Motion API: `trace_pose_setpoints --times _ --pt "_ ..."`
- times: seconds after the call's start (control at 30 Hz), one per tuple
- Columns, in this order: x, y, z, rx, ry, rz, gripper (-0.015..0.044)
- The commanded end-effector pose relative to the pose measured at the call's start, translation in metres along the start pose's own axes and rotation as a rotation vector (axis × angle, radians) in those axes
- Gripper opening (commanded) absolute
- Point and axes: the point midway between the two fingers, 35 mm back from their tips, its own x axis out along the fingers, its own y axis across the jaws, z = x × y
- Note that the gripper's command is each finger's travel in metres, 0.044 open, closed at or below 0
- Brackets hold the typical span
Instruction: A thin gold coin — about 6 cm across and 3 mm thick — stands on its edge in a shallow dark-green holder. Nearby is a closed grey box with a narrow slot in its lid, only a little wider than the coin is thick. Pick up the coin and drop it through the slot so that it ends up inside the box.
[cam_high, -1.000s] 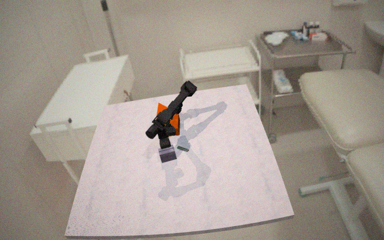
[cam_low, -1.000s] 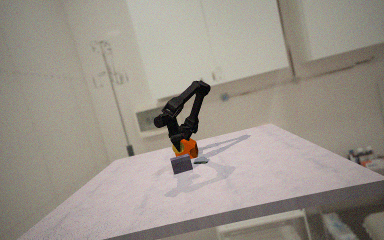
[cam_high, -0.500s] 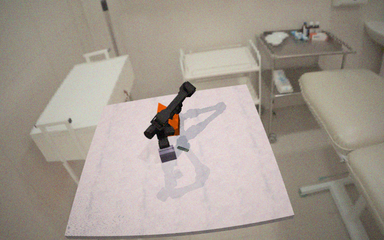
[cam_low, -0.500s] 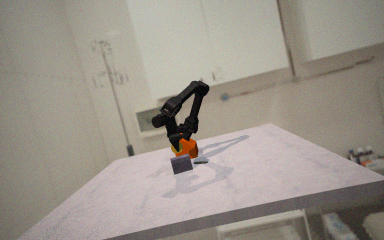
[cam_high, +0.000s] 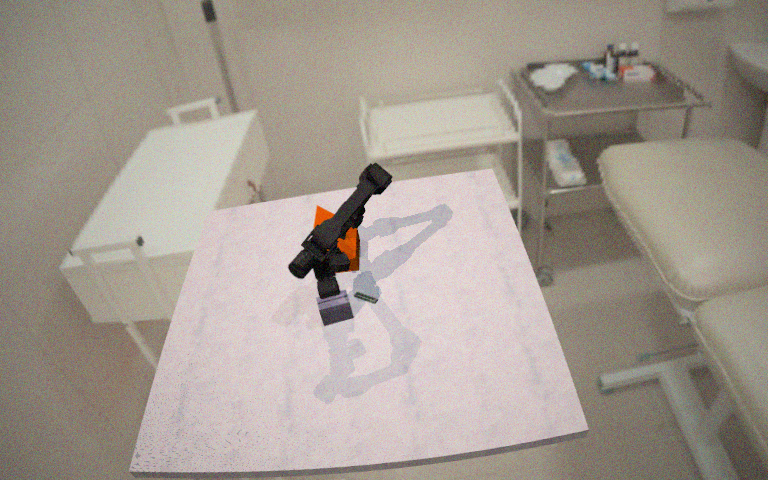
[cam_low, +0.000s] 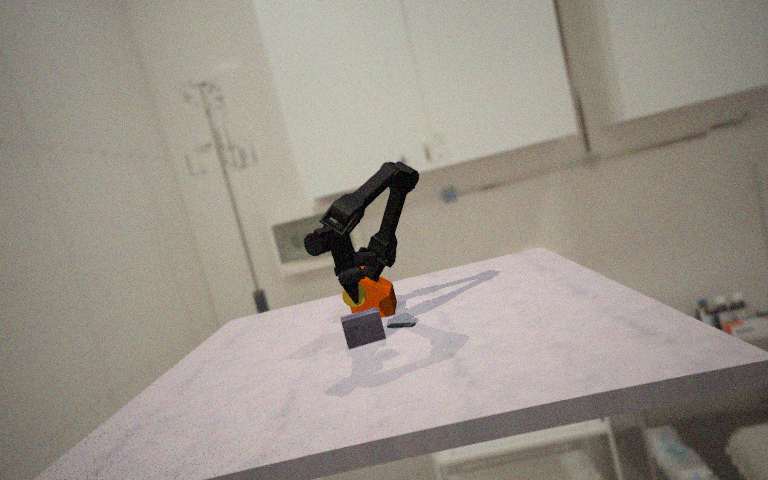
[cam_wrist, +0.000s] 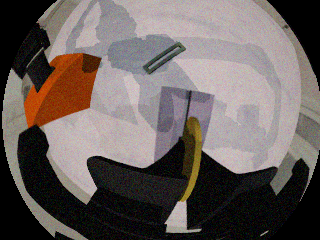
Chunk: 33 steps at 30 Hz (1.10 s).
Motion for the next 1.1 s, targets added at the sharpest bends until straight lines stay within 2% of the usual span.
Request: trace_pose_setpoints --times 0.0,1.07 --pt "0.0 0.0 0.0 -0.001 0.0 -0.001 0.0" --pt "0.017 0.001 0.001 0.008 -0.001 -0.001 0.0"
